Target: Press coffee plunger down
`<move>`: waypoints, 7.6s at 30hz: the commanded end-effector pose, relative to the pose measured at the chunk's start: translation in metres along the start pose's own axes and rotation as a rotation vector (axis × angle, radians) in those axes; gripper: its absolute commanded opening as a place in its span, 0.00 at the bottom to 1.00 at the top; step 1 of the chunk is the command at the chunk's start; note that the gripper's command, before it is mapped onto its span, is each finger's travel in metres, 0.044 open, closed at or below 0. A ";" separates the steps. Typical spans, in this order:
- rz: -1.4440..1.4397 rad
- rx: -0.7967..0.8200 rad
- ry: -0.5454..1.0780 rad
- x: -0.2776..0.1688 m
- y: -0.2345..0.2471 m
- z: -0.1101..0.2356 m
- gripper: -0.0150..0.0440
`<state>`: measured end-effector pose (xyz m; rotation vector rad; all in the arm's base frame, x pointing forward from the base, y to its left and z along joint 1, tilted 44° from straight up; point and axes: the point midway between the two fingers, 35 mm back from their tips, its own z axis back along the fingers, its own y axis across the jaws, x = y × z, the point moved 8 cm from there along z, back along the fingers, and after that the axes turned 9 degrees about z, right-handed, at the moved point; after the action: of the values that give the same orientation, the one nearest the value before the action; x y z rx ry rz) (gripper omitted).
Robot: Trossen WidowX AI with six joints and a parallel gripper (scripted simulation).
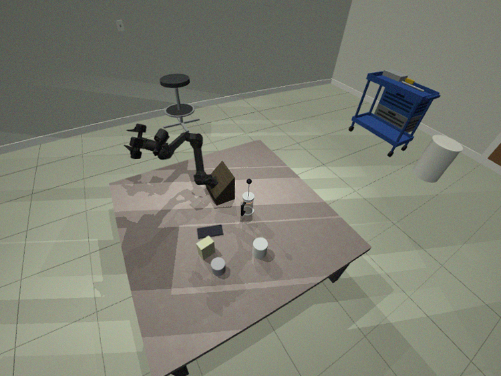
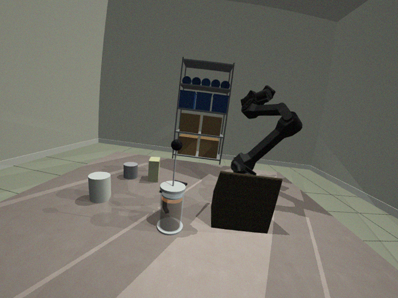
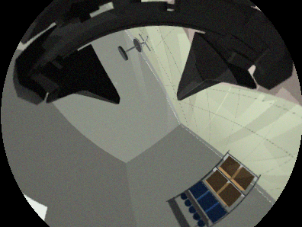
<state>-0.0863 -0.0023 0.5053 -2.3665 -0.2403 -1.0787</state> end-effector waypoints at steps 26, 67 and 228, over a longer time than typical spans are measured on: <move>-0.243 0.439 -0.568 0.106 0.111 0.058 1.00; 0.069 2.258 -1.343 -0.031 -0.004 0.463 1.00; 0.337 2.230 -1.492 -0.200 0.115 0.535 0.47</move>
<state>0.1695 0.1972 0.0250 -0.4243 -0.8405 1.0496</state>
